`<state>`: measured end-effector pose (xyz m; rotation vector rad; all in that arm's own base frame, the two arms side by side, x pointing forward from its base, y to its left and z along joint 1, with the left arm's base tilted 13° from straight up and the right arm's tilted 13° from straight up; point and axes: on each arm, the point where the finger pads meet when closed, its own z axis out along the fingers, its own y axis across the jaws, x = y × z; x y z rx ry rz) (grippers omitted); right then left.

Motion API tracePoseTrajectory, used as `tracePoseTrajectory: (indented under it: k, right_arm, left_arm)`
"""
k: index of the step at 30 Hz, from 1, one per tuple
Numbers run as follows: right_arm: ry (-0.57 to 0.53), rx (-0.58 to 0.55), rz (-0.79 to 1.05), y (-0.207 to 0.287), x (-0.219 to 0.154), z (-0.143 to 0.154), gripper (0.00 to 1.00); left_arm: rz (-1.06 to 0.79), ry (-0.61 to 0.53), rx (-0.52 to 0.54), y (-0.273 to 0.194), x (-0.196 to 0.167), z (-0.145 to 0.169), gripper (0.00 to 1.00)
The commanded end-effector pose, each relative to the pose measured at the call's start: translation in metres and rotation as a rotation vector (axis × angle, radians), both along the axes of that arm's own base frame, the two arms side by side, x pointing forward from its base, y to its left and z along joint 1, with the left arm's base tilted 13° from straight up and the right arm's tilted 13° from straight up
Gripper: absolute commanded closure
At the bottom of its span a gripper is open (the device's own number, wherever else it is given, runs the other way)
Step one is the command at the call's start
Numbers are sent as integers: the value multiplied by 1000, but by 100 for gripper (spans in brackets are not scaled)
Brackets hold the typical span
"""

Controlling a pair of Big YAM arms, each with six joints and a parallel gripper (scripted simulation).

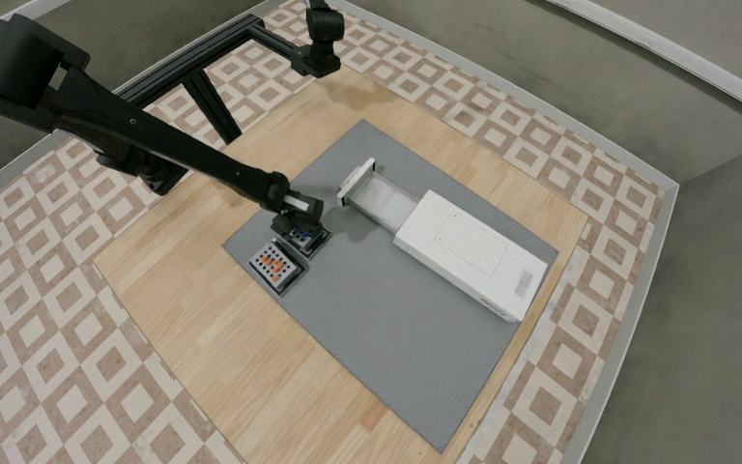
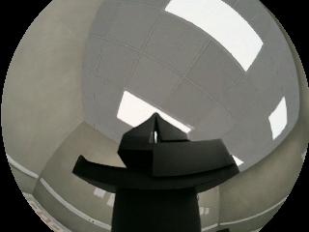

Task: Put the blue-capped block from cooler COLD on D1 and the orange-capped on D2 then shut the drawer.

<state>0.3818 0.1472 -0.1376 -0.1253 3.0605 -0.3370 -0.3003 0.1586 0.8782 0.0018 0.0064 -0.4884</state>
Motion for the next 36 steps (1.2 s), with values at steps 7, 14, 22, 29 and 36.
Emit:
tracePoseTrajectory:
  k: [7,14,22,29,36]
  right_arm:
    - [-80,39,12,20,40,24,100]
    - [-78,38,11,19,40,19,100]
    - [-73,36,17,20,38,13,100]
    - [-89,43,17,21,42,21,100]
    - [-83,40,16,19,41,16,100]
  left_arm:
    - [-2,30,18,-10,21,8,100]
    - [-2,30,18,-10,21,8,100]
    - [-2,30,18,-10,21,8,100]
    - [-2,30,18,-10,21,8,100]
    - [-2,30,18,-10,21,8,100]
